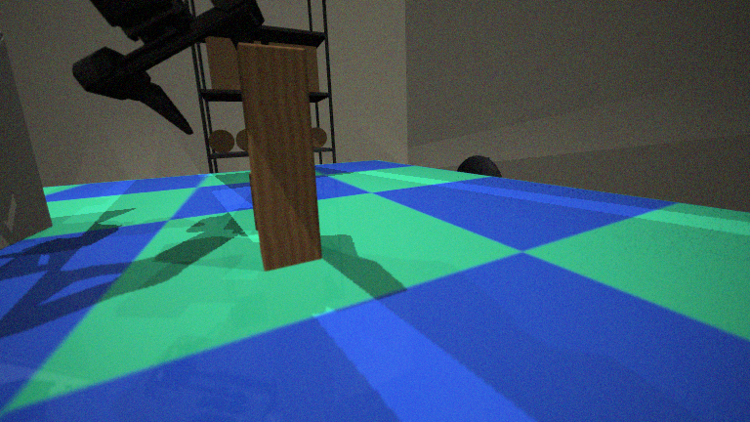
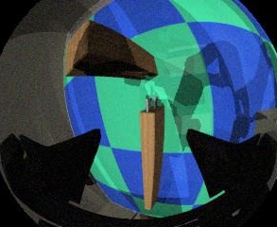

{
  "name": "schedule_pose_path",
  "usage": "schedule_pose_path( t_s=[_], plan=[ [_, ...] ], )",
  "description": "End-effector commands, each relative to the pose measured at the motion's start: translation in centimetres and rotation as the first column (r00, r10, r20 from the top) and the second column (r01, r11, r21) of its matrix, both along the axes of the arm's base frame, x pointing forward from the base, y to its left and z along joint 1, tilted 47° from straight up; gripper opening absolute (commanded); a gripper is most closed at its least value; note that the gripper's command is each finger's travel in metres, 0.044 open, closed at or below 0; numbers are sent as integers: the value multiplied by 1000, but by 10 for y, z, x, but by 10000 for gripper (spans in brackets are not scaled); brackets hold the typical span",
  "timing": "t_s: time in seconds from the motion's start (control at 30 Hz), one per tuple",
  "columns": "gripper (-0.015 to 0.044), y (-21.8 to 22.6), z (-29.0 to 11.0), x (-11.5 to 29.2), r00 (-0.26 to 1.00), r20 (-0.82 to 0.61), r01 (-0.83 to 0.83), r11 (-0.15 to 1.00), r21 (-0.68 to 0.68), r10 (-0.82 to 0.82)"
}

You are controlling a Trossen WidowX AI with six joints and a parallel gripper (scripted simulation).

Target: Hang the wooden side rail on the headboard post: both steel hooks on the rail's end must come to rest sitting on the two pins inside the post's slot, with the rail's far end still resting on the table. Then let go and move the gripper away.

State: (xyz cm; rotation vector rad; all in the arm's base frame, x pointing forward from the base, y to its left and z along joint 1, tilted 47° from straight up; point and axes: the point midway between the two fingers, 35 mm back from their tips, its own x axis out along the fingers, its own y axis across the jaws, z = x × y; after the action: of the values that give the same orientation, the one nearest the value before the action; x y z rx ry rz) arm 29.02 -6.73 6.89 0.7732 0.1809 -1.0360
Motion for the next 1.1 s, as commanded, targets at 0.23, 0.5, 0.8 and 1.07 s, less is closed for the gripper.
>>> schedule_pose_path(
  t_s=[0.23, 0.5, 0.8, 1.07],
  plan=[
    [440, 9, 3, 13, 589, -779, -585, 779, -226, 216],
    [440, 10, 11, 18, -42, -999, -890, 455, 36, -3],
    [440, 5, 24, 22, -603, -658, -789, 217, 574, -451],
    [440, 0, 38, 26, -661, -95, -374, 216, 902, -745]
  ],
)
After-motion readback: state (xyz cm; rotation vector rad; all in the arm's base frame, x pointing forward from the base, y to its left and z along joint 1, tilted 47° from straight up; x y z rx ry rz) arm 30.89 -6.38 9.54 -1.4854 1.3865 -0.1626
